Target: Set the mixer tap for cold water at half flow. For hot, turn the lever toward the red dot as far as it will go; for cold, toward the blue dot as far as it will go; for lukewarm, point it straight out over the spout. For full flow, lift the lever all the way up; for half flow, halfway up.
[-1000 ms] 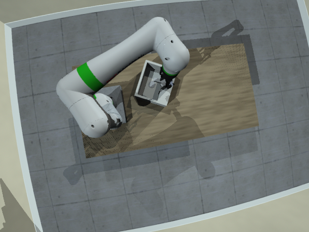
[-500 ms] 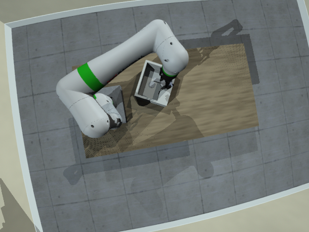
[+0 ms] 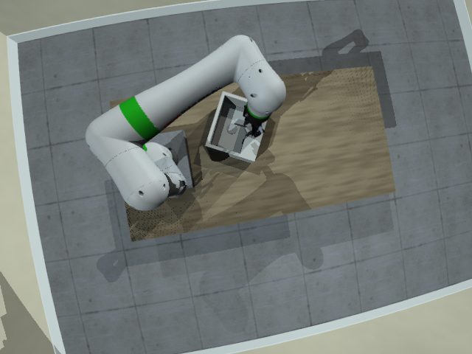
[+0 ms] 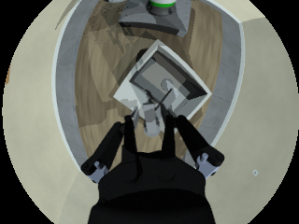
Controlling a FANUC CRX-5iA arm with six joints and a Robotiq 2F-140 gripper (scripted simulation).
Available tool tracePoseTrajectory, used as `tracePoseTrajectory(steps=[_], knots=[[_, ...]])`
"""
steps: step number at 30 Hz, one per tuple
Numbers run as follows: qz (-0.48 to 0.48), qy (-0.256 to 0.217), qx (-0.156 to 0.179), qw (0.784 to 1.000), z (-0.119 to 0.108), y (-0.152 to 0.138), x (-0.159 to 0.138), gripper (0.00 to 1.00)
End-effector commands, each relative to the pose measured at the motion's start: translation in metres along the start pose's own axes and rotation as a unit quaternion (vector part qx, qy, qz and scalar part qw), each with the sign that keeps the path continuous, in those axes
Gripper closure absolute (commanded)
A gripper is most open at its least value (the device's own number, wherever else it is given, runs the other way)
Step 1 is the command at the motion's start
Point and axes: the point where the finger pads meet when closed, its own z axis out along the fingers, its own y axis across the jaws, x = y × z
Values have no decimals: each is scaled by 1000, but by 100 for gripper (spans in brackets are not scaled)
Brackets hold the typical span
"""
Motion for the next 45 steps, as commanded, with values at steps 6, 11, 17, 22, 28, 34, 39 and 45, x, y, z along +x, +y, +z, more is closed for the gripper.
tracePoseTrajectory(steps=[6, 11, 17, 22, 28, 34, 39, 45], knots=[[0, 0, 0, 1000, 10, 0, 0, 63], [0, 0, 0, 1000, 12, 0, 0, 63], [0, 0, 0, 1000, 14, 0, 0, 63], [0, 0, 0, 1000, 15, 0, 0, 63], [0, 0, 0, 1000, 15, 0, 0, 63], [0, 0, 0, 1000, 15, 0, 0, 63], [0, 0, 0, 1000, 15, 0, 0, 63], [0, 0, 0, 1000, 15, 0, 0, 63]])
